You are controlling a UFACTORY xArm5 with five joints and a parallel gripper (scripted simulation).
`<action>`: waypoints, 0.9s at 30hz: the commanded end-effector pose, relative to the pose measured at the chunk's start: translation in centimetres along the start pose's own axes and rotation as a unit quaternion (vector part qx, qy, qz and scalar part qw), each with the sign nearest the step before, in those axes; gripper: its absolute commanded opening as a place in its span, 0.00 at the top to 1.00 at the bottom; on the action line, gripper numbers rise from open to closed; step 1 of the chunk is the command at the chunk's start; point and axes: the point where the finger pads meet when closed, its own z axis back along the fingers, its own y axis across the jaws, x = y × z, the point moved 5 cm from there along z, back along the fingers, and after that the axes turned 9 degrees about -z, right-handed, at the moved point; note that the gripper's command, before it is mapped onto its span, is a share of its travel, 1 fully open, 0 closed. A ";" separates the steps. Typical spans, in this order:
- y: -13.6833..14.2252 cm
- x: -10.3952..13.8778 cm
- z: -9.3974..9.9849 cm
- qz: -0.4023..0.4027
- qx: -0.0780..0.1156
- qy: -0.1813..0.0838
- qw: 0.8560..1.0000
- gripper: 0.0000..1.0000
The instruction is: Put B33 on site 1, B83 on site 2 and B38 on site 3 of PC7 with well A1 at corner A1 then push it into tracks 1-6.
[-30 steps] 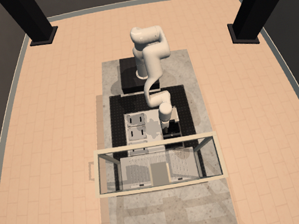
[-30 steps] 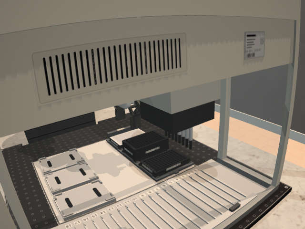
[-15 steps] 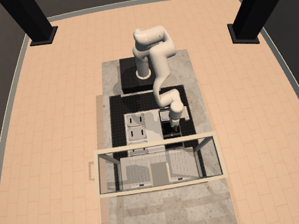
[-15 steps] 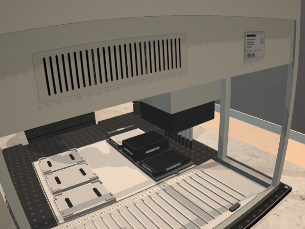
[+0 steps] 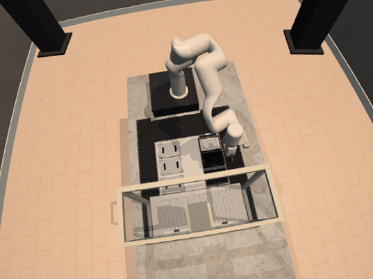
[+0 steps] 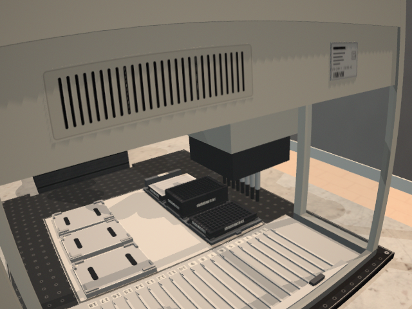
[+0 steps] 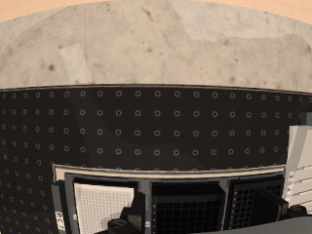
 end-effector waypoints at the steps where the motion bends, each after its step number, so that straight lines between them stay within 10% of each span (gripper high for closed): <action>1: -0.1 -1.3 0.2 0.000 -0.001 0.006 1.000 0.00; 27: -0.2 -2.3 -1.6 0.000 -0.001 0.006 1.000 0.00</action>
